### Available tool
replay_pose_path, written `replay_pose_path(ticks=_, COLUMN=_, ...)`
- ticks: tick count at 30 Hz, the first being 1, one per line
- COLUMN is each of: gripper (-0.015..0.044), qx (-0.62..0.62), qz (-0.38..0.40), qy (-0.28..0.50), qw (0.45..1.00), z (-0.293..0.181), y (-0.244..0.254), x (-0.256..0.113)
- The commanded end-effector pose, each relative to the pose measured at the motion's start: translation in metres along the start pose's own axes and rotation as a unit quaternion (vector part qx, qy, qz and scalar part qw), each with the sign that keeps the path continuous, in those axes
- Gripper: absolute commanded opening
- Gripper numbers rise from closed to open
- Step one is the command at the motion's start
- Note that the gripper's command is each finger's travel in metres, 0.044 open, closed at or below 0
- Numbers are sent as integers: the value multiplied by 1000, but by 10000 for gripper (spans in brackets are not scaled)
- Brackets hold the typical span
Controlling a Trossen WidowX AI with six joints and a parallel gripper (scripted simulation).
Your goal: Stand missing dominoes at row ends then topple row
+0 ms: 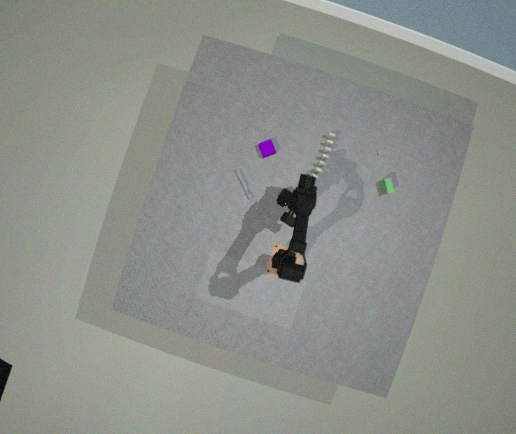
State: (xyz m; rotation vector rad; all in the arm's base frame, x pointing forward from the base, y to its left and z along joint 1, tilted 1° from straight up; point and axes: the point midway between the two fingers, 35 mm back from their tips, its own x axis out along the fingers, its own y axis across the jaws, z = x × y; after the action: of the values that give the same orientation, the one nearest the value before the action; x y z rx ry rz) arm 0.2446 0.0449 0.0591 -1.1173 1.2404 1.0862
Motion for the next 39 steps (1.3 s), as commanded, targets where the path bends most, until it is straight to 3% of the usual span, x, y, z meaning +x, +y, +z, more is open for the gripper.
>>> replay_pose_path(ticks=1, gripper=0, qx=-2, qz=0, qy=0, qw=1000, z=0, y=-9, x=0)
replay_pose_path(ticks=7, gripper=0, qx=-16, qz=-3, qy=-10, qw=1000, z=9, y=-8, x=-4)
replay_pose_path(ticks=15, gripper=0, qx=-3, qz=-2, qy=0, qw=1000, z=0, y=-34, x=-58)
replay_pose_path(ticks=39, gripper=0, qx=-2, qz=-2, qy=0, qw=1000, z=-1, y=-34, x=-59)
